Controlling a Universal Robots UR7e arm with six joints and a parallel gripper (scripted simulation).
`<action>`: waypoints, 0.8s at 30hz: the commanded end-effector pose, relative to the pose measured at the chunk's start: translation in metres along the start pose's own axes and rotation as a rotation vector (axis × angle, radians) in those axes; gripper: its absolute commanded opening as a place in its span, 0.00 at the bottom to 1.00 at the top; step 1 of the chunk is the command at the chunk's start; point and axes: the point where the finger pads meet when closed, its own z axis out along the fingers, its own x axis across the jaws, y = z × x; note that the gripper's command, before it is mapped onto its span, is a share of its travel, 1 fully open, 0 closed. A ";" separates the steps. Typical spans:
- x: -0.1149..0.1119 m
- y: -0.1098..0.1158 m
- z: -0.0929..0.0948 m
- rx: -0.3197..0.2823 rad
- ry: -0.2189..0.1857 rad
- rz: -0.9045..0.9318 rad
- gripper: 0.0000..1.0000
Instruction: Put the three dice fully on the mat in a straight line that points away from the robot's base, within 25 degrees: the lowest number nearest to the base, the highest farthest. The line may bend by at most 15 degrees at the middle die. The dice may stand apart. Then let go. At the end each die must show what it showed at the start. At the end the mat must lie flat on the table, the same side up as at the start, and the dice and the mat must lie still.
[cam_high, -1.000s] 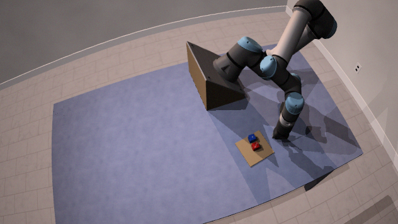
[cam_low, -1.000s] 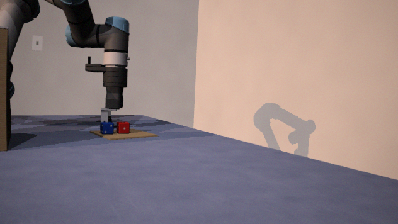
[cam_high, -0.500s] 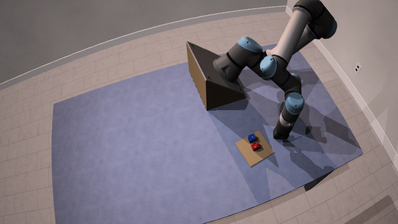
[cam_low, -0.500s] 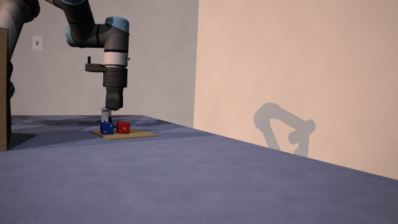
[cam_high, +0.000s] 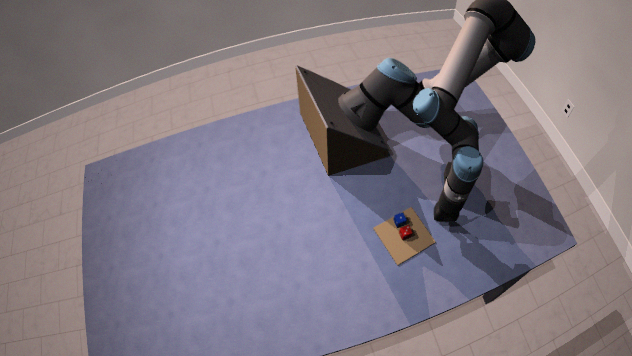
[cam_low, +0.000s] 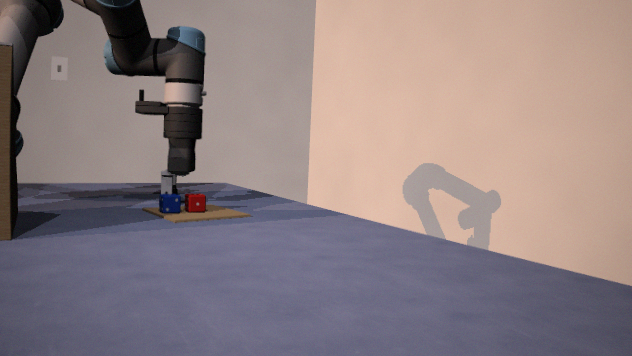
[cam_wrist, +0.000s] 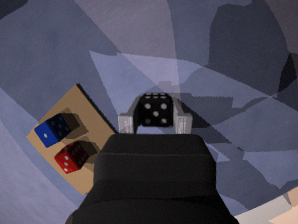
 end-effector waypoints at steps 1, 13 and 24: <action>0.000 0.000 0.000 -0.001 0.000 0.000 0.57; 0.000 0.000 -0.001 -0.001 0.000 0.000 0.57; 0.000 0.000 -0.026 -0.001 0.000 0.000 0.57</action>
